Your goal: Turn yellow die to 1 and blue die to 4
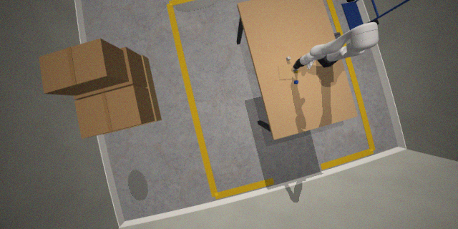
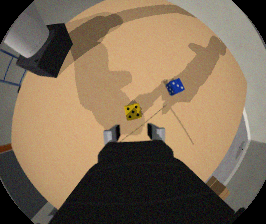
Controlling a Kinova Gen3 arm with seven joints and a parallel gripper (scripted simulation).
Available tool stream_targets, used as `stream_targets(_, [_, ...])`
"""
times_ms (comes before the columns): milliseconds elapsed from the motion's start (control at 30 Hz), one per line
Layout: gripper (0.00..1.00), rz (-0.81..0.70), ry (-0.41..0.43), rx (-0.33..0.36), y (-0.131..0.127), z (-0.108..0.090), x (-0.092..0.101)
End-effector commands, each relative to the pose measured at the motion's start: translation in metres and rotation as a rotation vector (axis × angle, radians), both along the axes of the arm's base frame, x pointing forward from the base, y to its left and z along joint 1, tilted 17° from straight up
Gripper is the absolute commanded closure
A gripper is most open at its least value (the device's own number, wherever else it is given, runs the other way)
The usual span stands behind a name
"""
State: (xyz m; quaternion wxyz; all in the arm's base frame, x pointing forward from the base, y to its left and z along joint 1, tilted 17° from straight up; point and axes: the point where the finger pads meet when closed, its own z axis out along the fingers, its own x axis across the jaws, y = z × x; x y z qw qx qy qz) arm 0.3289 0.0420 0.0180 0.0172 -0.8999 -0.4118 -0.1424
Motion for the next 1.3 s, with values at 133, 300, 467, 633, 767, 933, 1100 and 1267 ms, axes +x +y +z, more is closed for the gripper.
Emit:
stream_targets(133, [0.00, 0.000, -0.001, 0.000, 0.000, 0.000, 0.000])
stream_targets(300, [0.00, 0.000, -0.001, 0.000, 0.000, 0.000, 0.000])
stream_targets(467, [0.00, 0.000, -0.001, 0.000, 0.000, 0.000, 0.000])
stream_targets(633, [0.00, 0.000, -0.001, 0.000, 0.000, 0.000, 0.000])
stream_targets(767, [0.00, 0.000, -0.001, 0.000, 0.000, 0.000, 0.000])
stream_targets(933, [0.00, 0.000, -0.001, 0.000, 0.004, 0.001, 0.001])
stream_targets(1100, [0.00, 0.000, -0.001, 0.000, 0.012, 0.003, 0.003])
stream_targets(1267, [0.00, 0.000, -0.001, 0.000, 0.019, 0.004, 0.004])
